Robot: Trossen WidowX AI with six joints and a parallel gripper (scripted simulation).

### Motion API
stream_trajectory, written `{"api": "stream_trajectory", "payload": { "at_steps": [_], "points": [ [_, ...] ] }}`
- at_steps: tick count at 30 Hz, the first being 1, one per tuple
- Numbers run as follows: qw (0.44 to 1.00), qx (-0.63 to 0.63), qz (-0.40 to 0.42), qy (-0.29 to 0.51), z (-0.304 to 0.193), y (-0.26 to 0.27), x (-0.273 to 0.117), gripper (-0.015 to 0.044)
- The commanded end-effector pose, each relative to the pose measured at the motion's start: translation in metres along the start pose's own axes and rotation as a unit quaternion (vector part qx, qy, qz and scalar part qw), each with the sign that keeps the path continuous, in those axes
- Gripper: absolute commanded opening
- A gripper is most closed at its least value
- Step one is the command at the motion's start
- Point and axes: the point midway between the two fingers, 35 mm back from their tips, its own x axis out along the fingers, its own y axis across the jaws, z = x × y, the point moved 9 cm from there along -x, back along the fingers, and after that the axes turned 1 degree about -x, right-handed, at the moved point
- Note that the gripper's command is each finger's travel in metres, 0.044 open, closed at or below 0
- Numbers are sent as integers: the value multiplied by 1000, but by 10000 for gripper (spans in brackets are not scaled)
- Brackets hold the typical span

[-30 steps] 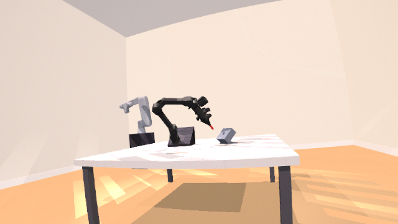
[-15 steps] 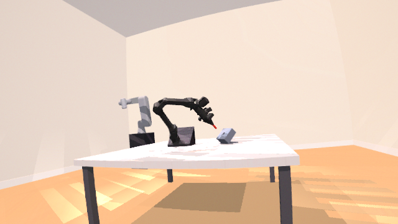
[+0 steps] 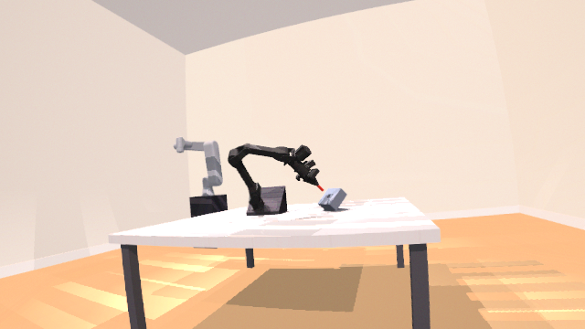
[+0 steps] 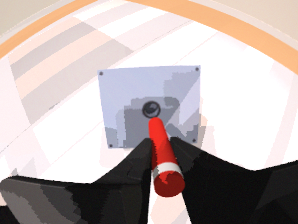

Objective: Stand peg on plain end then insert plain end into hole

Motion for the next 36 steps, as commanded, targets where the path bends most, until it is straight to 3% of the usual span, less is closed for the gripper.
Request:
{"api": "stream_trajectory", "payload": {
  "at_steps": [1,36],
  "points": [
    [1000,-7,2,-4,-1,2,10,0],
    [1000,0,-1,-10,-1,1,39,0]
  ]
}}
